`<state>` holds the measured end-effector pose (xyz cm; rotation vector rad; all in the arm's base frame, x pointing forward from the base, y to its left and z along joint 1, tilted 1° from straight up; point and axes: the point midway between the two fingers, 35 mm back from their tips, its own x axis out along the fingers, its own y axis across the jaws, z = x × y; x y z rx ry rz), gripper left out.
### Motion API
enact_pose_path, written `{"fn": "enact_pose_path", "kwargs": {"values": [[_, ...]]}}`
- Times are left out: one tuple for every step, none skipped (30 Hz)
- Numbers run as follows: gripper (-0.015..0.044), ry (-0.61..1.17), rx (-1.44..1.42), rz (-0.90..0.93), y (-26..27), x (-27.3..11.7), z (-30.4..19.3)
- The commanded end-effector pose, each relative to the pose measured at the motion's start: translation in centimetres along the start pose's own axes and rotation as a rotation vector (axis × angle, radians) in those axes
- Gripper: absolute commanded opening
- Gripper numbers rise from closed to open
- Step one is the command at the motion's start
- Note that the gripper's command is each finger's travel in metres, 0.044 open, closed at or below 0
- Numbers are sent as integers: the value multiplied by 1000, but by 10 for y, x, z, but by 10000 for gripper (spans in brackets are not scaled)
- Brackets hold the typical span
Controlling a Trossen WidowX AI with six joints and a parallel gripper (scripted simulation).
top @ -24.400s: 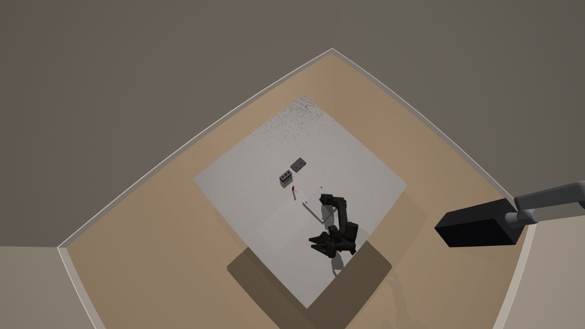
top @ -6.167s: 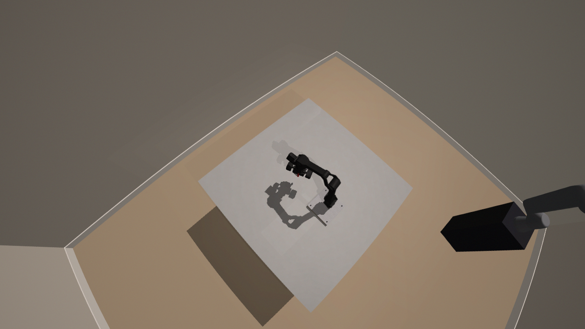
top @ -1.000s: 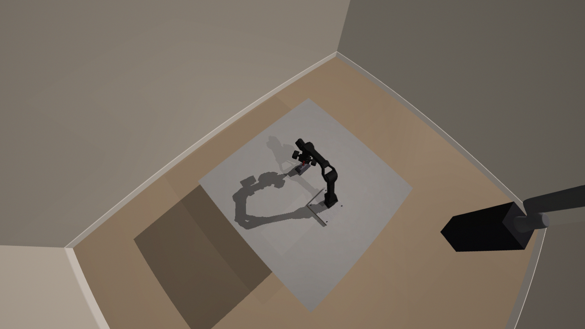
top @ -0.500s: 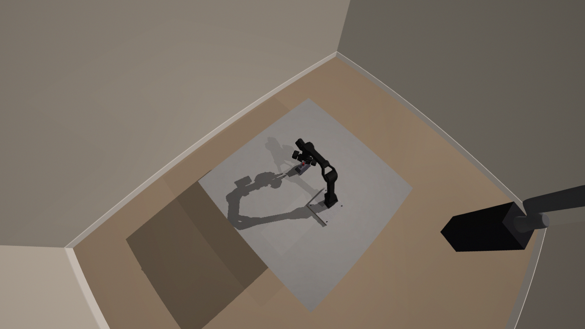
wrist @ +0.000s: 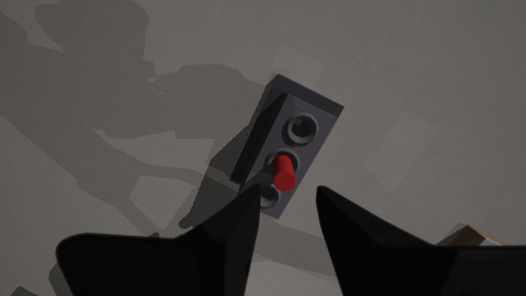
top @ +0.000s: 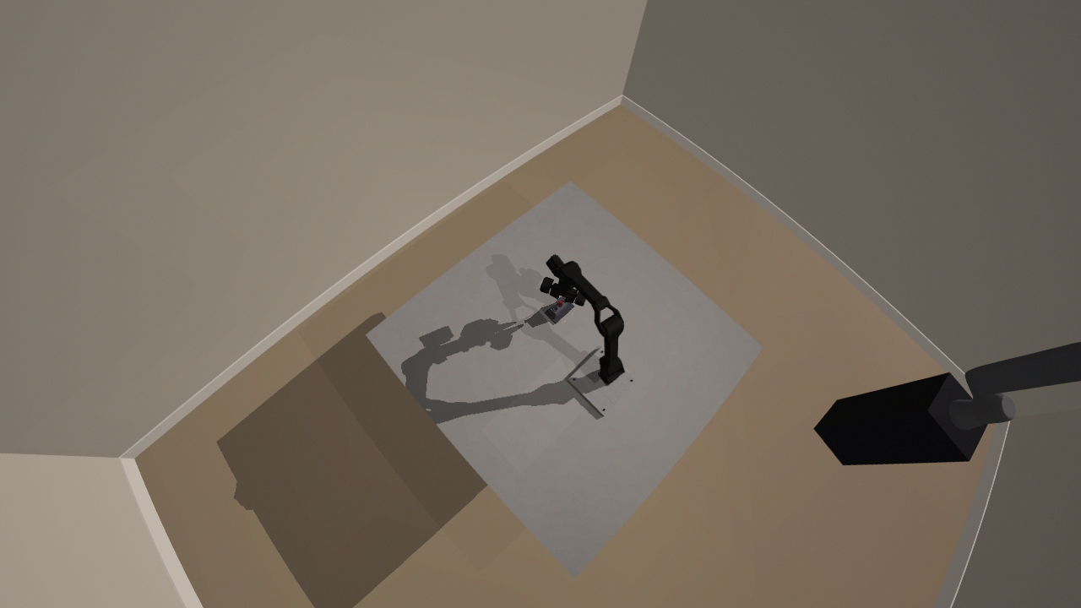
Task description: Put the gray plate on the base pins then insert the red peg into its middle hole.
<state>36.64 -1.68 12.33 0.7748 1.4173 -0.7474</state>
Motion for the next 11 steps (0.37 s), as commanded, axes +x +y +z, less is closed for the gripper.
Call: {"fn": "enact_pose_path", "kwargs": {"values": [[150,3,-3,2,0,-3,0],[150,3,-3,2,0,-4,0],[150,3,-3,2,0,-5,0],[150,3,-3,2,0,-6,0],[150,3,-3,2,-1,-6,0],[150,3,-3,2,-1,-7,1],[150,3,-3,2,-1,-8,1],[150,3,-3,2,-1,-9,1],[150,3,-3,2,-1,-10,1],[150,3,-3,2,-1,-10,1],[150,3,-3,2,-1,-11,1]]}}
